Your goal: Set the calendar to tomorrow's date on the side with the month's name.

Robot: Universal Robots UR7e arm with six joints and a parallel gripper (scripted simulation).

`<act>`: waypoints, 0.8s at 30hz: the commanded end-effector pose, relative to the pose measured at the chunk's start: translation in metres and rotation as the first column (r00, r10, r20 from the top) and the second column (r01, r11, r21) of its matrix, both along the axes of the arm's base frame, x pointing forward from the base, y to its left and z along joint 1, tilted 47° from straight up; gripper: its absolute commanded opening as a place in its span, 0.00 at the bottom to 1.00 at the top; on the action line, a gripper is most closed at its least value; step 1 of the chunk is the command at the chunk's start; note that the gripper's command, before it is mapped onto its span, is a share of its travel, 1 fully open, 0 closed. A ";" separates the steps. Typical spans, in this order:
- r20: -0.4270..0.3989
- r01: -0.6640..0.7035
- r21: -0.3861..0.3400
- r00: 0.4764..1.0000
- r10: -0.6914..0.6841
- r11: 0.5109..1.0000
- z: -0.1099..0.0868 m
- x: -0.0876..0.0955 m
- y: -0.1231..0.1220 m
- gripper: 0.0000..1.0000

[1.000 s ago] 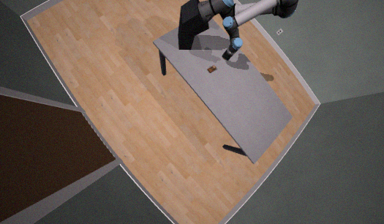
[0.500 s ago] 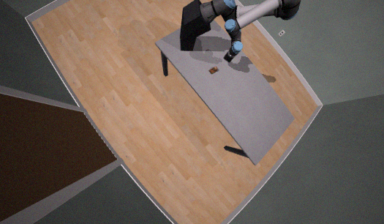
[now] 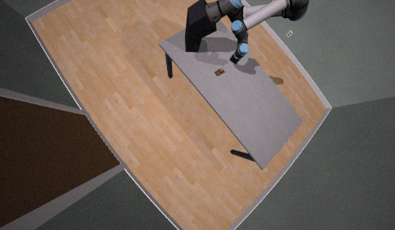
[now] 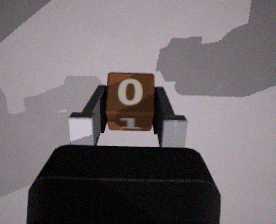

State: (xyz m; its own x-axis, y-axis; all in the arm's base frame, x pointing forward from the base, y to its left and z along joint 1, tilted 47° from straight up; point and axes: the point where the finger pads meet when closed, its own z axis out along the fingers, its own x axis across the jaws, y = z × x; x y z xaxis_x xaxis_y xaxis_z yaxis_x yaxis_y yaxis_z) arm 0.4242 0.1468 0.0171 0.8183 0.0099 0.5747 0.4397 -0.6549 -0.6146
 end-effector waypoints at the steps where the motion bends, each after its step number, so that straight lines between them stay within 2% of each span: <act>1: -0.003 -0.023 0.023 1.000 0.023 0.999 -0.002 0.000 0.000 0.60; 24: 0.009 -0.124 0.172 0.992 0.124 0.977 -0.002 0.001 -0.002 0.60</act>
